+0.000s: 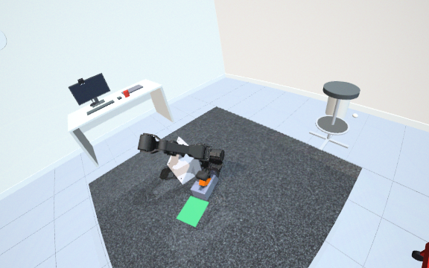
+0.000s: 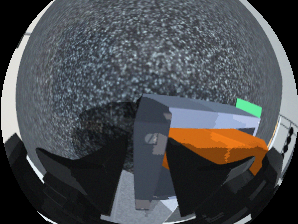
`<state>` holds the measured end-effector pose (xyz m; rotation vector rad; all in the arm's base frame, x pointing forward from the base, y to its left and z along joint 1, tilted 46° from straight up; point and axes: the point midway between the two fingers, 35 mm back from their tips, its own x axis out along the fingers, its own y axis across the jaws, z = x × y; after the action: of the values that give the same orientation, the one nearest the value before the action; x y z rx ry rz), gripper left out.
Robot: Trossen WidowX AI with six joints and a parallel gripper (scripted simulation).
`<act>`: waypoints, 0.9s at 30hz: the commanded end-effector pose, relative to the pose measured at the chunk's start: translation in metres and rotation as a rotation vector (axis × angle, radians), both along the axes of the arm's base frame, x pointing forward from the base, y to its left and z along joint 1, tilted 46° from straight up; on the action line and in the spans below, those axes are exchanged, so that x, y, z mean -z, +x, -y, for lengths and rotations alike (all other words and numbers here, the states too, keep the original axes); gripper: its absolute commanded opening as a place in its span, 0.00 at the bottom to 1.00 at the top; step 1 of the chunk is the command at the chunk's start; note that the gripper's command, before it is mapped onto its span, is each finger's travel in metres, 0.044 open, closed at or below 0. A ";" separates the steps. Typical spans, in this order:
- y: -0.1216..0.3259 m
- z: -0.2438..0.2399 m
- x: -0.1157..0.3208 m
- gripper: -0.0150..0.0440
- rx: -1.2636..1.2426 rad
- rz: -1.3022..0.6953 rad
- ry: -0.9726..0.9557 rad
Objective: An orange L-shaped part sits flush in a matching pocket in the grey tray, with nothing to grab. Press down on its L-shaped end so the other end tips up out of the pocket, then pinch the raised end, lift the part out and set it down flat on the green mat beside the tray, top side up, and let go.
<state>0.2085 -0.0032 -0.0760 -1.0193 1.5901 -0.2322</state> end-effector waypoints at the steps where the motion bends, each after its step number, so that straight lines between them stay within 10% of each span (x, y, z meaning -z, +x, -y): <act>1: 0.000 0.000 0.000 0.56 0.000 0.000 0.000; 27: -0.006 -0.077 -0.077 0.56 0.003 -0.002 -0.005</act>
<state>0.2060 0.0589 -0.0197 -1.0282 1.5938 -0.2364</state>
